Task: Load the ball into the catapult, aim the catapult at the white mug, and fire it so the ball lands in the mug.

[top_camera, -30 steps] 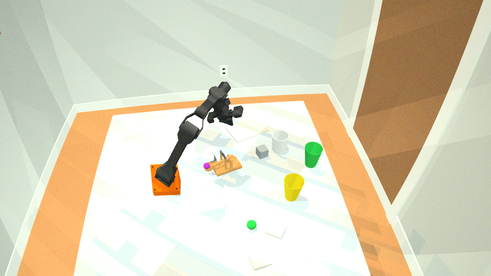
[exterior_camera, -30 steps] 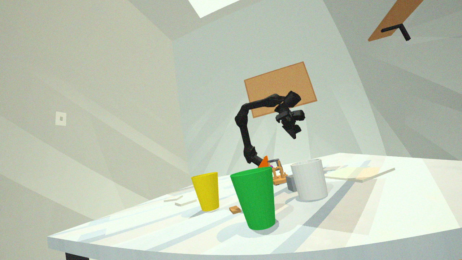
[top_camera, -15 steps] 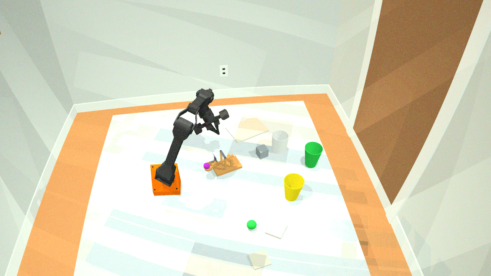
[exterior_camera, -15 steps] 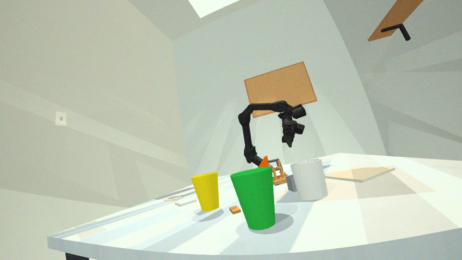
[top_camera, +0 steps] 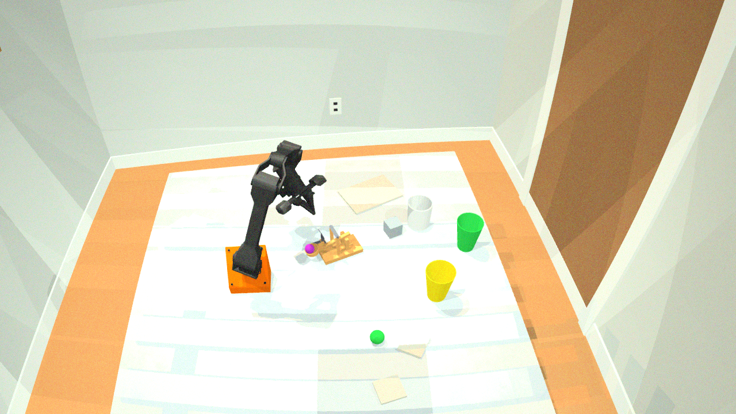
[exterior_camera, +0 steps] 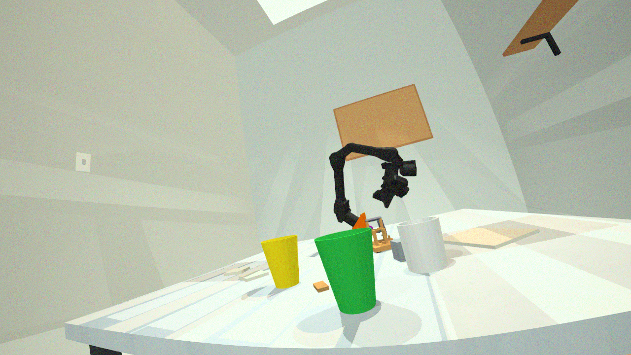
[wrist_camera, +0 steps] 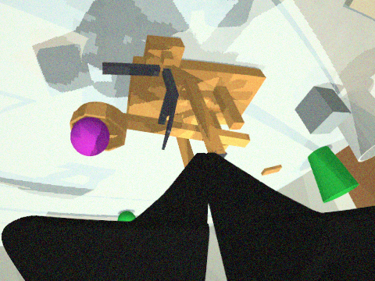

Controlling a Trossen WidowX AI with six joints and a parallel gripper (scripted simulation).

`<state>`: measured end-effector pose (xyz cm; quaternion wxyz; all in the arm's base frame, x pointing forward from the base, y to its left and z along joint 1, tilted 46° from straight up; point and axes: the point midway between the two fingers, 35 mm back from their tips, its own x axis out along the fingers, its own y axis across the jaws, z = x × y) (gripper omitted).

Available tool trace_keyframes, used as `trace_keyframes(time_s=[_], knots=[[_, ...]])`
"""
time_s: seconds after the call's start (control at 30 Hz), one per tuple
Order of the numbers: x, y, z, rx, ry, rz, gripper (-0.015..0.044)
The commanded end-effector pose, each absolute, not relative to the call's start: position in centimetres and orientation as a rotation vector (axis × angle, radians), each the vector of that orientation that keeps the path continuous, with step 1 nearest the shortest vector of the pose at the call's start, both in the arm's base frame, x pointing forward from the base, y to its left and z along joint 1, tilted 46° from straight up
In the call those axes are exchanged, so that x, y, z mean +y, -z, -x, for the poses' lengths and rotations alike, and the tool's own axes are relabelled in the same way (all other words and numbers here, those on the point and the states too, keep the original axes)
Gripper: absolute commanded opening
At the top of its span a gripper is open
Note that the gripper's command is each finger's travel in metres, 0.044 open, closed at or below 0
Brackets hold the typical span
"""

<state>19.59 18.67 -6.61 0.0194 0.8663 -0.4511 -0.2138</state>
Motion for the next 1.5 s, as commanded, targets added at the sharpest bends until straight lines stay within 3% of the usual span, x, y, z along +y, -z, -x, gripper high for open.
trace_keyframes(time_s=[0.0, 0.27, 1.47], knots=[[17.6, 6.1, -18.5, -1.301, 0.634, -2.584, 0.0000], [15.5, 4.6, -16.6, -1.150, 0.577, -2.399, 0.0000], [12.3, 8.2, -17.0, -1.147, 0.576, -2.395, 0.0000]])
